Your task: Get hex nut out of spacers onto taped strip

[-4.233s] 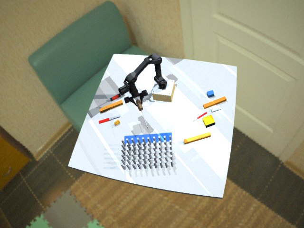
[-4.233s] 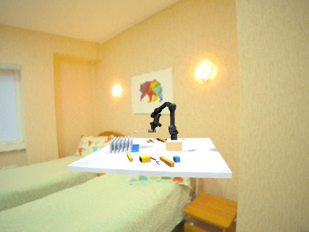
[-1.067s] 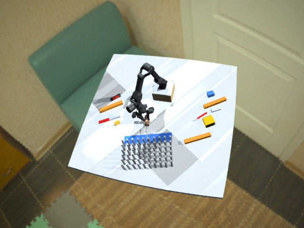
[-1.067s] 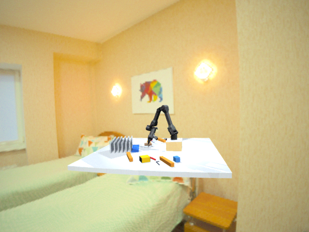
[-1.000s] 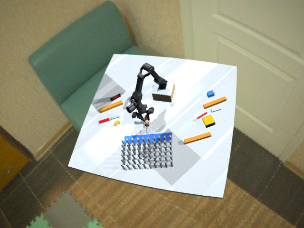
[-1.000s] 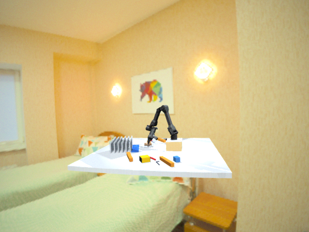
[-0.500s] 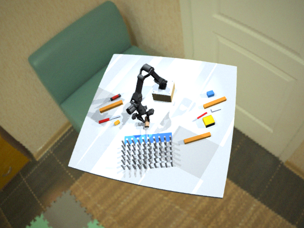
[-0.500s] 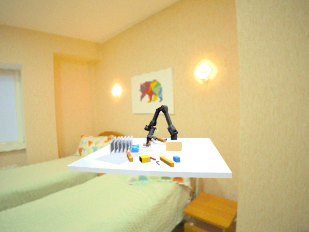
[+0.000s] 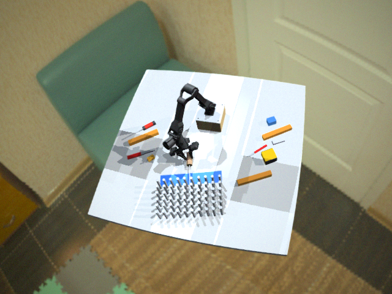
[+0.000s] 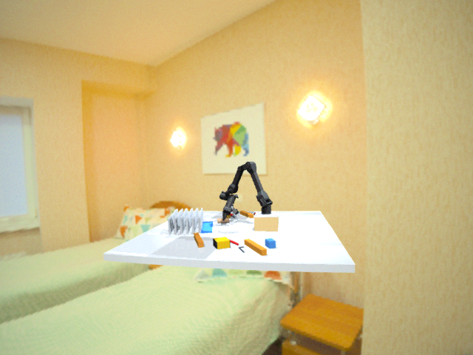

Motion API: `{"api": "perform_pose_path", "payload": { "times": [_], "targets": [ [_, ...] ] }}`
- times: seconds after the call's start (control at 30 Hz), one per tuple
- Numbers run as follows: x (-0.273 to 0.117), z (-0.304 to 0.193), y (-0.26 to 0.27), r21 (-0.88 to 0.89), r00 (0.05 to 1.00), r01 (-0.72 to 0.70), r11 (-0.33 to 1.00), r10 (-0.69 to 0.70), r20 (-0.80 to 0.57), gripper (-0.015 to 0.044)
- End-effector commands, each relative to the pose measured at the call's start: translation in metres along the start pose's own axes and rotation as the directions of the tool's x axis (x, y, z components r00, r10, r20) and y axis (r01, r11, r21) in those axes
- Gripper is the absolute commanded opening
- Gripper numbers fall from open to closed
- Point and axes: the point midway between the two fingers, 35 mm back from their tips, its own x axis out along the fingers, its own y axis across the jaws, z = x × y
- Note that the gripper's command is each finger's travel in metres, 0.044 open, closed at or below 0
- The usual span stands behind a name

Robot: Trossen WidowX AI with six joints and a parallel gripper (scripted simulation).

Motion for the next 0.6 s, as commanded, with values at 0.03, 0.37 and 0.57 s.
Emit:
{"api": "perform_pose_path", "payload": {
  "times": [0.03,0.37,0.57],
  "targets": [
    [0.002,-0.005,0.002,0.002,1.000,-0.003,1.000,0.003,-0.004,0.0000],
    [0.005,-0.013,0.002,0.002,1.000,-0.003,1.000,0.003,-0.004,0.0000],
    [0.007,-0.017,0.002,0.002,1.000,-0.003,1.000,0.003,-0.005,0.0000]
  ]
}}
